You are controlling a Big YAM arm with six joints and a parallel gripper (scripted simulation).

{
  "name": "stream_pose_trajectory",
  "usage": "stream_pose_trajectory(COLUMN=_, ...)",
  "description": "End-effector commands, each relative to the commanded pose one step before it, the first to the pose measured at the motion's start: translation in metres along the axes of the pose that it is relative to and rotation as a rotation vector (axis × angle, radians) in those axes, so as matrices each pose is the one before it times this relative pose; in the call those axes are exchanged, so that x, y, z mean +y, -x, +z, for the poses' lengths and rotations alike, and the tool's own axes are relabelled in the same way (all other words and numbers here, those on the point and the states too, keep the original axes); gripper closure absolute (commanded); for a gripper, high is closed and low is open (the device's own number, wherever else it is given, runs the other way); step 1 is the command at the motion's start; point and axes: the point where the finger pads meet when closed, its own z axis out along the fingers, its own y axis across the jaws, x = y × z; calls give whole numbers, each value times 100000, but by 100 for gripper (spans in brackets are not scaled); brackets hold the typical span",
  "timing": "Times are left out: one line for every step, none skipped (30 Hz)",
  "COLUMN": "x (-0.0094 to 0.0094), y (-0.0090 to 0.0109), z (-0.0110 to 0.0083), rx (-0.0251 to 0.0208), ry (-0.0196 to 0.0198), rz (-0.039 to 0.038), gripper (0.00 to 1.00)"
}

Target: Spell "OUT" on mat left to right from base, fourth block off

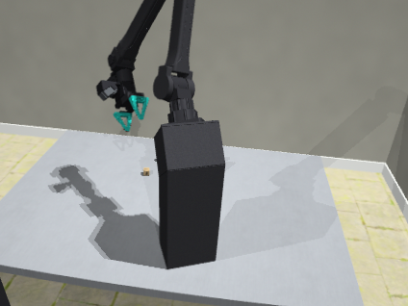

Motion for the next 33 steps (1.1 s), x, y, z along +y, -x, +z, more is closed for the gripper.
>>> stream_pose_trajectory(x=-46, y=38, z=-145, rx=-41, ry=-465, rz=-116, gripper=0)
stream_pose_trajectory(x=0, y=0, z=0, rx=0, ry=0, rz=0, gripper=0)
stream_pose_trajectory(x=0, y=0, z=0, rx=0, ry=0, rz=0, gripper=0)
stream_pose_trajectory(x=0, y=0, z=0, rx=0, ry=0, rz=0, gripper=0)
stream_pose_trajectory(x=0, y=0, z=0, rx=0, ry=0, rz=0, gripper=0)
stream_pose_trajectory(x=0, y=0, z=0, rx=0, ry=0, rz=0, gripper=0)
stream_pose_trajectory(x=0, y=0, z=0, rx=0, ry=0, rz=0, gripper=0)
stream_pose_trajectory(x=0, y=0, z=0, rx=0, ry=0, rz=0, gripper=0)
stream_pose_trajectory(x=0, y=0, z=0, rx=0, ry=0, rz=0, gripper=0)
stream_pose_trajectory(x=0, y=0, z=0, rx=0, ry=0, rz=0, gripper=0)
stream_pose_trajectory(x=0, y=0, z=0, rx=0, ry=0, rz=0, gripper=0)
stream_pose_trajectory(x=0, y=0, z=0, rx=0, ry=0, rz=0, gripper=0)
stream_pose_trajectory(x=0, y=0, z=0, rx=0, ry=0, rz=0, gripper=0)
stream_pose_trajectory(x=0, y=0, z=0, rx=0, ry=0, rz=0, gripper=0)
stream_pose_trajectory(x=0, y=0, z=0, rx=0, ry=0, rz=0, gripper=0)
stream_pose_trajectory(x=0, y=0, z=0, rx=0, ry=0, rz=0, gripper=0)
stream_pose_trajectory(x=0, y=0, z=0, rx=0, ry=0, rz=0, gripper=0)
stream_pose_trajectory(x=-220, y=86, z=-349, rx=-248, ry=-768, rz=-629, gripper=0)
stream_pose_trajectory(x=-340, y=-81, z=126, rx=-350, ry=-974, rz=759, gripper=0)
stream_pose_trajectory(x=-79, y=-188, z=332, rx=-573, ry=680, rz=1722, gripper=0)
stream_pose_trajectory(x=-147, y=-36, z=263, rx=-568, ry=-249, rz=1063, gripper=0)
stream_pose_trajectory(x=-233, y=-53, z=315, rx=-903, ry=-757, rz=1089, gripper=0)
stream_pose_trajectory(x=-465, y=-62, z=301, rx=-1282, ry=-1435, rz=1489, gripper=0)
stream_pose_trajectory(x=-742, y=-72, z=259, rx=-1686, ry=-2233, rz=1891, gripper=0)
stream_pose_trajectory(x=-910, y=-101, z=316, rx=-2067, ry=-2769, rz=2298, gripper=0)
stream_pose_trajectory(x=-1071, y=-138, z=370, rx=-2435, ry=-3304, rz=2673, gripper=0)
stream_pose_trajectory(x=-1220, y=-182, z=418, rx=-2775, ry=-3824, rz=3000, gripper=0)
stream_pose_trajectory(x=-1351, y=-234, z=456, rx=-3079, ry=-4316, rz=3260, gripper=0)
stream_pose_trajectory(x=-1461, y=-292, z=482, rx=-3337, ry=-4766, rz=3443, gripper=0)
stream_pose_trajectory(x=0, y=0, z=0, rx=0, ry=0, rz=0, gripper=0)
stream_pose_trajectory(x=-1547, y=-355, z=492, rx=-3544, ry=-5161, rz=3538, gripper=0)
stream_pose_trajectory(x=-1606, y=-420, z=485, rx=-3697, ry=-5491, rz=3542, gripper=0)
stream_pose_trajectory(x=0, y=0, z=0, rx=0, ry=0, rz=0, gripper=0)
